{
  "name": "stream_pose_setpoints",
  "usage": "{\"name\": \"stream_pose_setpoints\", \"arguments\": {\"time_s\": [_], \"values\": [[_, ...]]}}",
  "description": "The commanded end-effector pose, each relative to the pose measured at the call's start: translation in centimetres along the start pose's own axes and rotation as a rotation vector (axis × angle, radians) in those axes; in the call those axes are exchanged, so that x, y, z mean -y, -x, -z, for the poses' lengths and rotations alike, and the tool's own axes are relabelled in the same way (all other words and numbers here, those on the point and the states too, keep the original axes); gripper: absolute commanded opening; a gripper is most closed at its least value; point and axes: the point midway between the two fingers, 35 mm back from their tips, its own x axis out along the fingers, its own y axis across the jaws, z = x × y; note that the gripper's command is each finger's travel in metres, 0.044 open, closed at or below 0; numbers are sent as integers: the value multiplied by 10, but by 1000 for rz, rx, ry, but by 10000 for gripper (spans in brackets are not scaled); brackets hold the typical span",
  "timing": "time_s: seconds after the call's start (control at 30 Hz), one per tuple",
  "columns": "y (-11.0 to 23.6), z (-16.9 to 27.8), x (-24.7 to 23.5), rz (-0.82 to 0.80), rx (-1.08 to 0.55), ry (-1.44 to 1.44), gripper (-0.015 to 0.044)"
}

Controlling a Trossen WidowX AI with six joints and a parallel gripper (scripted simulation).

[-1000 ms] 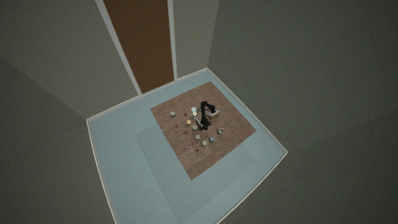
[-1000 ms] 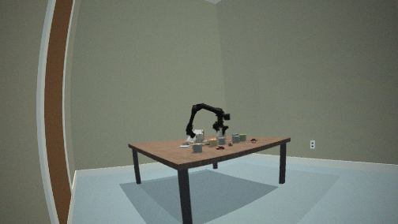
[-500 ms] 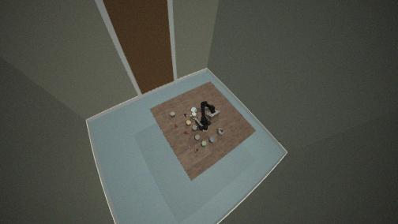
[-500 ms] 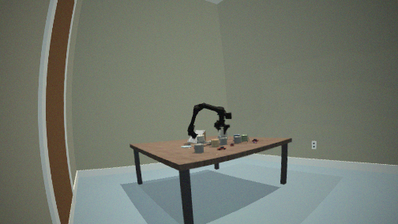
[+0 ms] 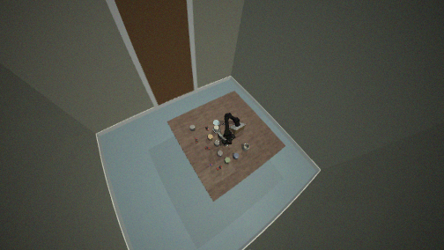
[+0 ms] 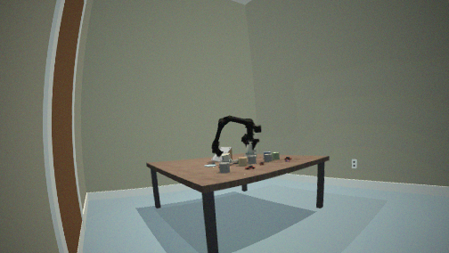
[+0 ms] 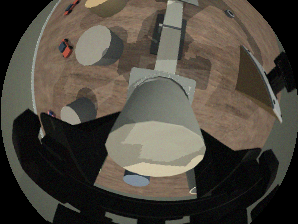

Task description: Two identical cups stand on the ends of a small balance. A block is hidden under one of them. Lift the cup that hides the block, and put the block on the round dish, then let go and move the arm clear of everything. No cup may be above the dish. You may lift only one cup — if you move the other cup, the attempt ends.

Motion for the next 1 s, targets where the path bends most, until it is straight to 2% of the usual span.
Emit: {"name": "stream_pose_setpoints", "arguments": {"time_s": [0.0,0.97], "values": [[13,8,-2,-25,-31,-9,0],[51,5,2,-24,-30,-9,0]]}}
